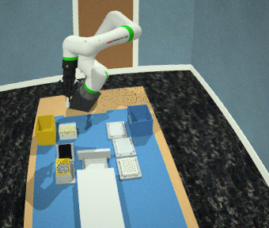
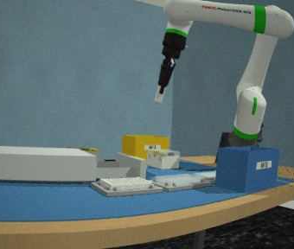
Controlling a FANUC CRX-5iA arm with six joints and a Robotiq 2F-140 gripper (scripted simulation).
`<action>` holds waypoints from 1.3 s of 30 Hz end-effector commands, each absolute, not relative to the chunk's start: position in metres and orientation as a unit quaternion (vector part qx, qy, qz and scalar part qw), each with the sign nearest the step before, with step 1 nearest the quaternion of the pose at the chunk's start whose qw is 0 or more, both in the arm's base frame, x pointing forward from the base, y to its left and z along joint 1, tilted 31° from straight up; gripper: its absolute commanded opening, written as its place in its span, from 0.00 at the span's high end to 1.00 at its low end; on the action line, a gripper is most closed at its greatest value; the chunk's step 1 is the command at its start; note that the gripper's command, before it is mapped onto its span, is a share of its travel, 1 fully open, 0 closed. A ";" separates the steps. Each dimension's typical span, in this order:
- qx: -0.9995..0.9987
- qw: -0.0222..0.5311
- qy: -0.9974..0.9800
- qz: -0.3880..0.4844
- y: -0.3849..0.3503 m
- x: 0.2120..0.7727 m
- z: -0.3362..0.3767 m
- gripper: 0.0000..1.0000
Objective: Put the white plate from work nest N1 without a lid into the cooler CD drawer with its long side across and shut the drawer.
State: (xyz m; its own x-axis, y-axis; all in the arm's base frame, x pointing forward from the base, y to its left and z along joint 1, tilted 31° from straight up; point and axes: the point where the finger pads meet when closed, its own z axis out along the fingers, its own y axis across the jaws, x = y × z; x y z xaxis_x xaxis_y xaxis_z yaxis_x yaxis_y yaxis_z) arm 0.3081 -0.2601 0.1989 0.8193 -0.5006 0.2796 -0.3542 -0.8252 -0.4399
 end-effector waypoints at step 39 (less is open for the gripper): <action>-0.961 0.232 0.064 -0.139 -0.149 0.395 0.235 1.00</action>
State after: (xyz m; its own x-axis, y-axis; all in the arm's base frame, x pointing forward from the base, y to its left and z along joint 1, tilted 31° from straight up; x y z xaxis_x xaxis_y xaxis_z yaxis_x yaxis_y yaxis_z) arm 0.3948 -0.1492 0.2347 0.9534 -0.1875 0.2365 -0.0590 -0.8844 -0.4631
